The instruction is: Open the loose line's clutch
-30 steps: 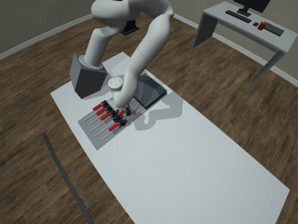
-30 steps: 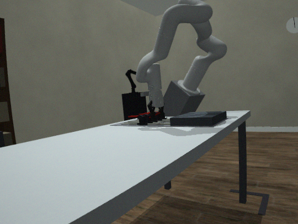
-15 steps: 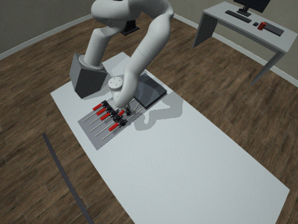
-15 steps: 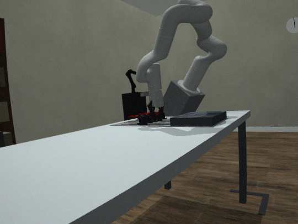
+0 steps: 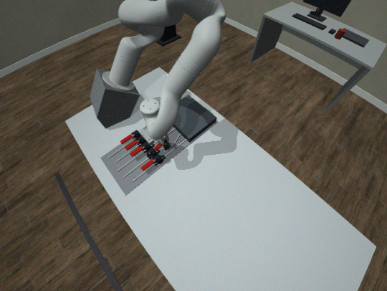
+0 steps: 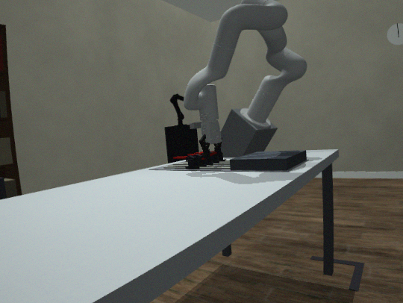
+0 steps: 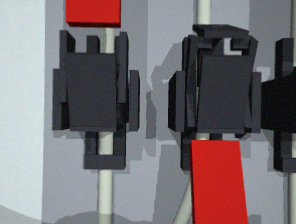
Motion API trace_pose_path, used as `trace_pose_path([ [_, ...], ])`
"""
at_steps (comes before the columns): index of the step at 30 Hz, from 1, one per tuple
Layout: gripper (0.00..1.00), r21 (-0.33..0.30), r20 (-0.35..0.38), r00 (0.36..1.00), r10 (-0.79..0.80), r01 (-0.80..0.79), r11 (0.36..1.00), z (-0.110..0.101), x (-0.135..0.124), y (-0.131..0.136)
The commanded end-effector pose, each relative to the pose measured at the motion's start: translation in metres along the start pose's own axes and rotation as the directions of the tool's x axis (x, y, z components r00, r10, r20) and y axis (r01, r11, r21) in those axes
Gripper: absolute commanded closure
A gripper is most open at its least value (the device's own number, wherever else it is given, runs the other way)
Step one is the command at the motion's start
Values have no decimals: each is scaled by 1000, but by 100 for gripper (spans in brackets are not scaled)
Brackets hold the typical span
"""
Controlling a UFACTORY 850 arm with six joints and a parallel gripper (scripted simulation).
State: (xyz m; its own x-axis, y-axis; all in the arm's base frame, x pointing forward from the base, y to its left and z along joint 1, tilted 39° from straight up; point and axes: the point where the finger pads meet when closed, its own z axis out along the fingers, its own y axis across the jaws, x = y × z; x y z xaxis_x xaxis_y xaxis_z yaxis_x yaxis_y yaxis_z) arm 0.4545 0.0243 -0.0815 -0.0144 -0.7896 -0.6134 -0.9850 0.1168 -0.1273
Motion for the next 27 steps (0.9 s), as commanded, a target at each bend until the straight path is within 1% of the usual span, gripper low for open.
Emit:
trace_pose_path([
  [1,0,1,0,1000,0,0,1000,-8,0,-1],
  [5,0,1,0,1000,0,0,1000,-14,0,-1],
  [19,0,1,0,1000,0,0,1000,-65,0,-1],
  [21,0,1,0,1000,0,0,1000,-65,0,-1],
  [27,0,1,0,1000,0,0,1000,-82,0,-1],
])
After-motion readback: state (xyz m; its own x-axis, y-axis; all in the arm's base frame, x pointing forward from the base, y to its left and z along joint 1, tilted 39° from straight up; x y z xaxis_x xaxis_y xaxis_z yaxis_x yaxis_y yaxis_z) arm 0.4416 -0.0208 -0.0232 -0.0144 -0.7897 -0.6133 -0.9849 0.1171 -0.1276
